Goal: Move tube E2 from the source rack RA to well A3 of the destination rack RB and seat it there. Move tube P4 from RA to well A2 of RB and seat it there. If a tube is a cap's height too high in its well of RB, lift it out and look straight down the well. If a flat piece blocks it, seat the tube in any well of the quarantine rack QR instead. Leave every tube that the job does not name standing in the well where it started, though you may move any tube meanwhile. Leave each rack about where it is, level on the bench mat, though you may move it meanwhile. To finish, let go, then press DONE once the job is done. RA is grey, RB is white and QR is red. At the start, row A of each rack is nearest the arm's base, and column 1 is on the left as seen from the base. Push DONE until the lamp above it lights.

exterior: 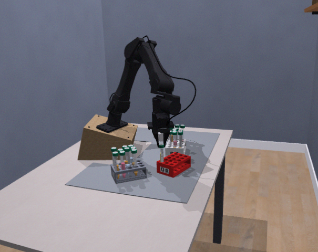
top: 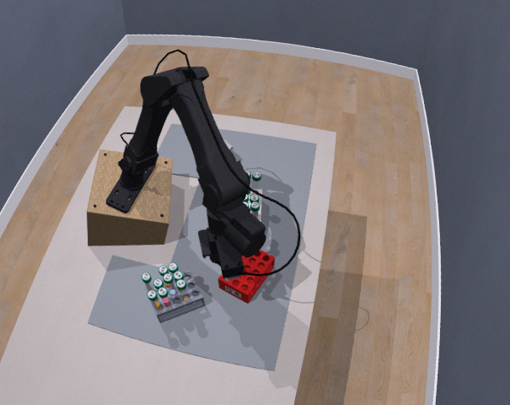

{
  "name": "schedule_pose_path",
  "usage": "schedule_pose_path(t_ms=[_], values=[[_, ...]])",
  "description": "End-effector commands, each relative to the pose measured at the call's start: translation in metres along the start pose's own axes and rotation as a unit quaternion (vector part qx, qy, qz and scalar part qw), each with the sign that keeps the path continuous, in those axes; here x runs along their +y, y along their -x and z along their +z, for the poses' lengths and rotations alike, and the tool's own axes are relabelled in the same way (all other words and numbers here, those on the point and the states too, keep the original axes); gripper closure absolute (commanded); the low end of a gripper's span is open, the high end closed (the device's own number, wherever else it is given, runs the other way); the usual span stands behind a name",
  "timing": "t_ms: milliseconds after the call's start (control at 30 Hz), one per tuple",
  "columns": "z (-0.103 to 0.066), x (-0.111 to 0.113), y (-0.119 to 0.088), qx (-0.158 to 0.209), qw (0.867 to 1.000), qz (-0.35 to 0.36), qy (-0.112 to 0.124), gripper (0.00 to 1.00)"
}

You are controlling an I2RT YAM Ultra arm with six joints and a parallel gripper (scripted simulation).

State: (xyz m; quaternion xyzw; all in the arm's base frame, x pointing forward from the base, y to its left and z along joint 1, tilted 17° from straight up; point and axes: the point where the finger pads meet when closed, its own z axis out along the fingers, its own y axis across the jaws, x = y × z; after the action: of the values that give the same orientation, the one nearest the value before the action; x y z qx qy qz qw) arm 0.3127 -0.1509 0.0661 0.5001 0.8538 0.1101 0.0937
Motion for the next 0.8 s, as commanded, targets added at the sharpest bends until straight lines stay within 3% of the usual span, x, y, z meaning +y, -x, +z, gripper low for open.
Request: schedule_pose_path(t_ms=[0,467,500,767], values=[[0.0115,-0.0009,-0.0067,0.011,1.000,-0.001,-0.002,0.76],[0.0115,-0.0009,-0.0067,0.011,1.000,-0.001,-0.002,0.76],[0.0115,-0.0009,-0.0067,0.011,1.000,-0.001,-0.002,0.70],[0.0110,-0.0040,-0.0070,0.013,1.000,0.004,-0.005,0.70]])
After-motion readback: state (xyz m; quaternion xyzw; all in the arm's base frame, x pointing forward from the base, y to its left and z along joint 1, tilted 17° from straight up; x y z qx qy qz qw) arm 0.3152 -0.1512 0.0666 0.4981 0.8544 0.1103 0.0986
